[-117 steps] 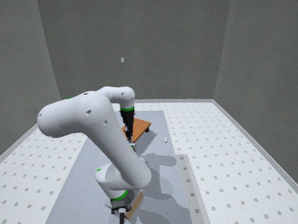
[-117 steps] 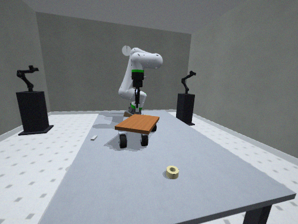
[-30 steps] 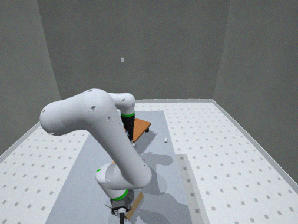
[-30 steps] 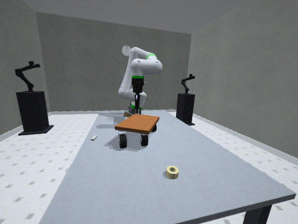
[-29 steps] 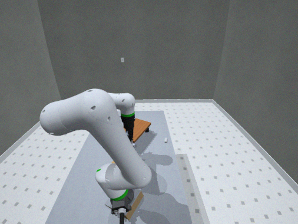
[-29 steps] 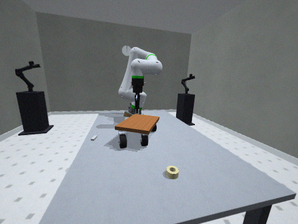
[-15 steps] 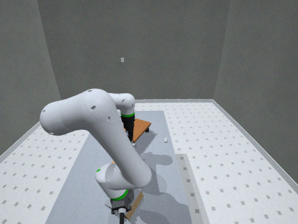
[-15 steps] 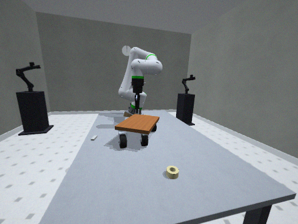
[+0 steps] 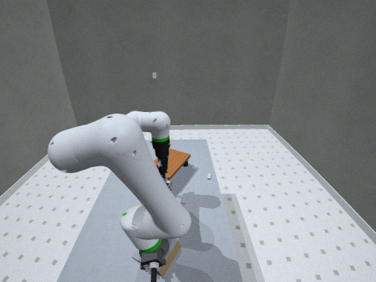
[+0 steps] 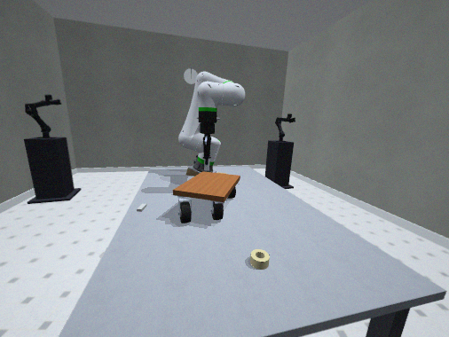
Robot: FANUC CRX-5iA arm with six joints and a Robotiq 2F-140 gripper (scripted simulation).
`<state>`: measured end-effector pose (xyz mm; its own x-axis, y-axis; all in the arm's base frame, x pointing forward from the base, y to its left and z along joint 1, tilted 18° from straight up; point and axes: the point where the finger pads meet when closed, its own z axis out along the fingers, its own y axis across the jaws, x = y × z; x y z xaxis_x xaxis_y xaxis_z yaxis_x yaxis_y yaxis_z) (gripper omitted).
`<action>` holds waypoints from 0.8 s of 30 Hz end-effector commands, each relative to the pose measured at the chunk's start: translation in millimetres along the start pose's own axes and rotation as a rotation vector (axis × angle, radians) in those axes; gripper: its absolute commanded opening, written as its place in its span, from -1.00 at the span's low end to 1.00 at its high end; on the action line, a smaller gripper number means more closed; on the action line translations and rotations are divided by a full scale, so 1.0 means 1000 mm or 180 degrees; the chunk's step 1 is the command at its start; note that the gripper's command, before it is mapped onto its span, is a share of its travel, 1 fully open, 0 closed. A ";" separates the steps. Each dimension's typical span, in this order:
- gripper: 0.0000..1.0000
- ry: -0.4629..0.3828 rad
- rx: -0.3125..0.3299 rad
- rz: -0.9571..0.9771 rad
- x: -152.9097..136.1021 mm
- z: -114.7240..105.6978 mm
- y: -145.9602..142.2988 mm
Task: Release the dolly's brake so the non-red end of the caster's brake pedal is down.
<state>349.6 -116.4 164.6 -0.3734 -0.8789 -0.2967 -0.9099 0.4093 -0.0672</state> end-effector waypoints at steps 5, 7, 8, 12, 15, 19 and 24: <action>-1.00 -0.0001 0.0000 0.0000 0.000 -0.030 0.000; -1.00 -0.0001 0.0000 0.0000 0.000 -0.035 0.000; -1.00 -0.0001 0.0000 0.0000 0.000 -0.037 0.000; -1.00 -0.0001 0.0000 0.0000 0.000 -0.040 0.000; -1.00 -0.0001 0.0000 0.0000 0.000 -0.042 0.000; -1.00 -0.0001 0.0000 0.0000 0.000 -0.042 0.000; -1.00 -0.0001 0.0000 0.0000 0.000 -0.042 0.000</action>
<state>342.1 -126.5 204.1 -0.3733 -0.8789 -0.2970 -0.9100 0.4091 -0.0669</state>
